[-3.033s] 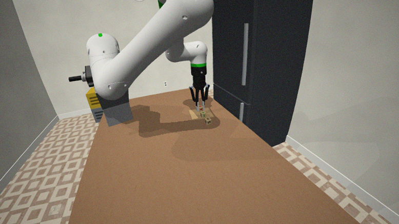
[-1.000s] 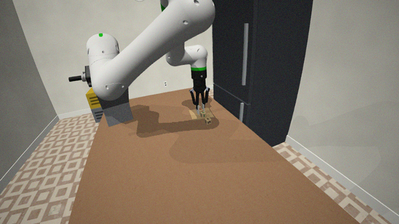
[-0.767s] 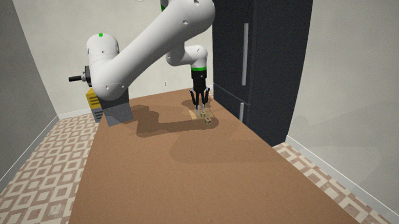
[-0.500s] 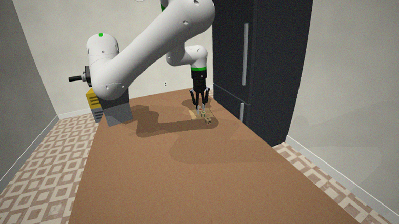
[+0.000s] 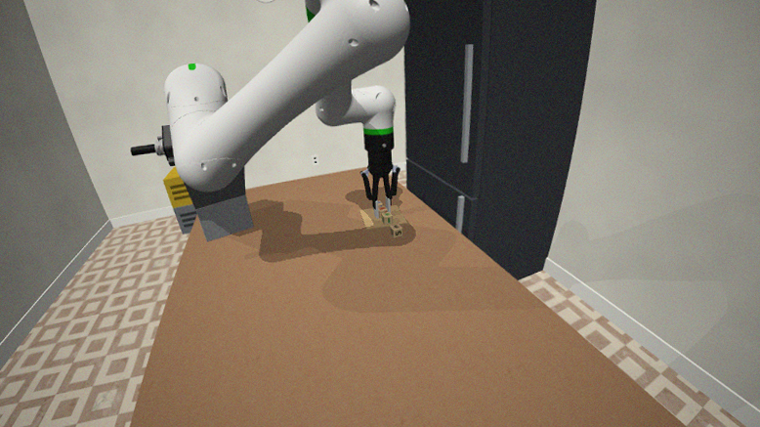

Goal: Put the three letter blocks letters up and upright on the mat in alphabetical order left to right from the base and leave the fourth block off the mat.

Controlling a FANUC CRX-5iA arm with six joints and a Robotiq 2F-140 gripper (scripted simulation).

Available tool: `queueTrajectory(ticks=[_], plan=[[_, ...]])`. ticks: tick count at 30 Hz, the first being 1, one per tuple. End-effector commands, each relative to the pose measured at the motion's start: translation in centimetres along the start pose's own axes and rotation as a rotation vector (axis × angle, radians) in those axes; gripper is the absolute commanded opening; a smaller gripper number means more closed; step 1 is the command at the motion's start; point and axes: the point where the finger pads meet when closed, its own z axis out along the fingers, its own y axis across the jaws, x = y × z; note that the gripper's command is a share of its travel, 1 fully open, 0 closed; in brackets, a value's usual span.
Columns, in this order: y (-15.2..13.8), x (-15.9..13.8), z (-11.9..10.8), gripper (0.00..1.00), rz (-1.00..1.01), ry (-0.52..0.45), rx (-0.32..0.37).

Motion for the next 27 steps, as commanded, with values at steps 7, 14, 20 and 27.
queueTrajectory(ticks=[7, 14, 20, 27], plan=[[0.0, 0.0, 0.0, 0.28, 0.000, 0.000, 0.000], [0.0, 0.0, 0.0, 0.28, 0.000, 0.000, 0.000], [0.0, 0.0, -0.8, 0.28, 0.000, 0.000, 0.000], [0.0, 0.0, -2.8, 0.28, 0.000, 0.000, 0.000]])
